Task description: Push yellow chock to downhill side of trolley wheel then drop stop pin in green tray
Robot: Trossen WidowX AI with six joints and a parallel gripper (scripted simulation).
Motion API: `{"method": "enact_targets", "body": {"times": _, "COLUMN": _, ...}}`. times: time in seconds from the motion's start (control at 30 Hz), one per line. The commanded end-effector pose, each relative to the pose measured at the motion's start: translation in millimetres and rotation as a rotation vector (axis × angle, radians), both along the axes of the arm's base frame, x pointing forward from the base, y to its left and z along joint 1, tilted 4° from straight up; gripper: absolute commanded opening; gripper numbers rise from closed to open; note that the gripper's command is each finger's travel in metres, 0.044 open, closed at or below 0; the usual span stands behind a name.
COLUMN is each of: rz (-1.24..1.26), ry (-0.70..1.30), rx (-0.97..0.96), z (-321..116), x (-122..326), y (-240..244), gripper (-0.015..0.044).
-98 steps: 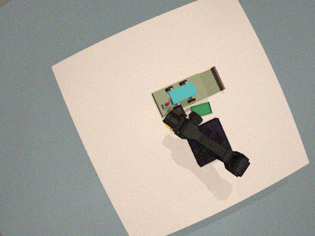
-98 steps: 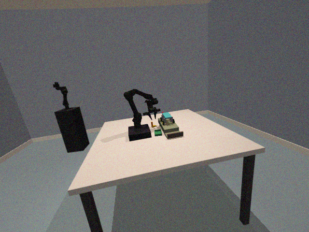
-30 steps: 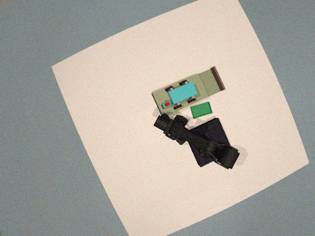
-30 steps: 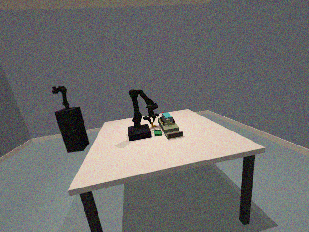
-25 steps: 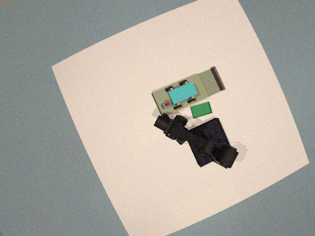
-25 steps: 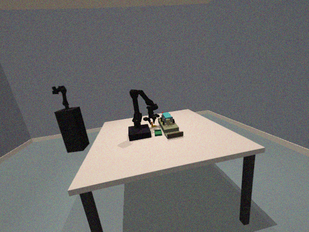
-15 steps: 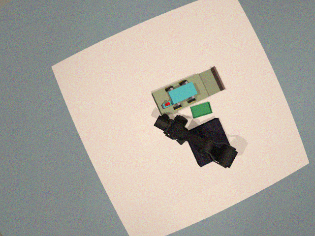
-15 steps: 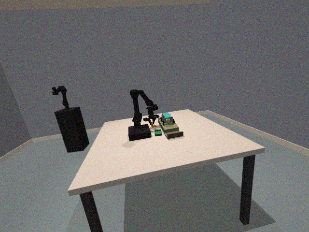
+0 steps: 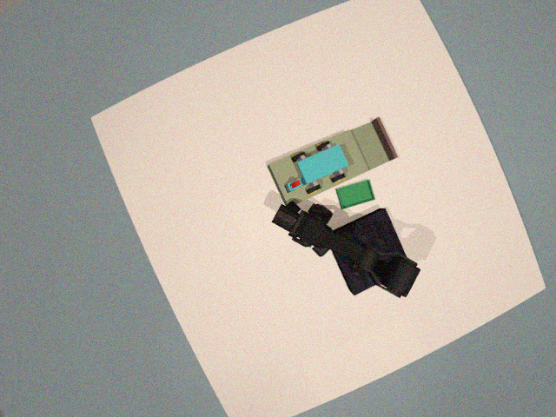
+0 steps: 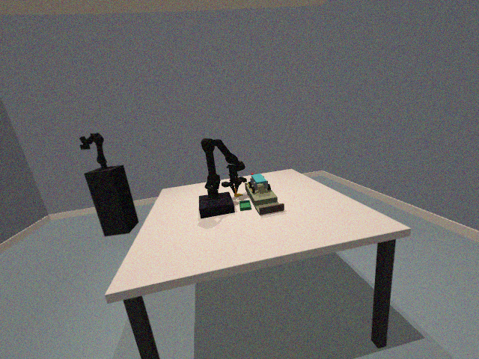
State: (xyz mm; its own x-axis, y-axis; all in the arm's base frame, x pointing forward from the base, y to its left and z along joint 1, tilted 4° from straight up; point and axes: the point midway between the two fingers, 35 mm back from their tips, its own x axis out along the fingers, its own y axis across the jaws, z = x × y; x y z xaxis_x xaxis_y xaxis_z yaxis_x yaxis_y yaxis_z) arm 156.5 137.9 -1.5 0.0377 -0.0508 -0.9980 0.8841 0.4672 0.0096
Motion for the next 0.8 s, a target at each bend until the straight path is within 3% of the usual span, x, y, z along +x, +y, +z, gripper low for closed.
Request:
{"method": "enact_targets", "body": {"times": 0.0, "rz": 0.003, "ry": -0.01, "rx": 0.013, "z": 15.5, "x": 1.2, "y": 2.4, "gripper": 0.0}}
{"method": "enact_targets", "body": {"times": 0.77, "rz": 0.003, "ry": -0.008, "rx": 0.012, "z": 85.2, "x": -8.0, "y": -1.4, "gripper": 0.0}}
